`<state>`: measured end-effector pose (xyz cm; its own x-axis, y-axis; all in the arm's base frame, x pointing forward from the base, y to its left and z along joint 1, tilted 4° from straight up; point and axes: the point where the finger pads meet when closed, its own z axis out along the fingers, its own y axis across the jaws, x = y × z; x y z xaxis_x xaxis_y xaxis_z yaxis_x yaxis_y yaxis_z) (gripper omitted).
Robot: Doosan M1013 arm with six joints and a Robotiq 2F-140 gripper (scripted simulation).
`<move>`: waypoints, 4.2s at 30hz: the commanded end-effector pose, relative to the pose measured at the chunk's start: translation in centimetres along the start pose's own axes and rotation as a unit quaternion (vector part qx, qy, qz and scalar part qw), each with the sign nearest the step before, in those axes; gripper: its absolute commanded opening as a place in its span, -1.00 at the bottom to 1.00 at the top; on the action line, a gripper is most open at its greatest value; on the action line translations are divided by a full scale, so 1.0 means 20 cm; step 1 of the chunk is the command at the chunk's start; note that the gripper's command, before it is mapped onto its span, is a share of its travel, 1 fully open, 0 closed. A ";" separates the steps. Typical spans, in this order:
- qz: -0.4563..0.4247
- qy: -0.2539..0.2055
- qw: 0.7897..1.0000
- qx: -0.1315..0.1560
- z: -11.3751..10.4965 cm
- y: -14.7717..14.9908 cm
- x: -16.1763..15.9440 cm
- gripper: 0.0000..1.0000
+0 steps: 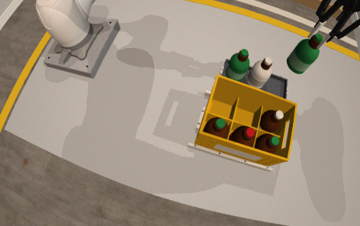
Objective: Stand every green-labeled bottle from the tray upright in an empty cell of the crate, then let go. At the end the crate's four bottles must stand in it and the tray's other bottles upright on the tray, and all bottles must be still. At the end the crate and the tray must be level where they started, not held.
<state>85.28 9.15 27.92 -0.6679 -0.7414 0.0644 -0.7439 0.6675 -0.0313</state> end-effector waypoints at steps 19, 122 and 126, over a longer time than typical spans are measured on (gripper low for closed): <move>0.001 -0.004 1.000 -0.001 -0.02 0.02 -0.01 -1.00; 0.001 -0.004 1.000 -0.001 -0.02 0.07 0.53 -1.00; 0.001 -0.004 1.000 -0.001 -0.02 0.07 0.58 -1.00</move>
<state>77.12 2.13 28.76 -0.6728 -0.7371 0.0634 -0.7395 0.6726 -0.0289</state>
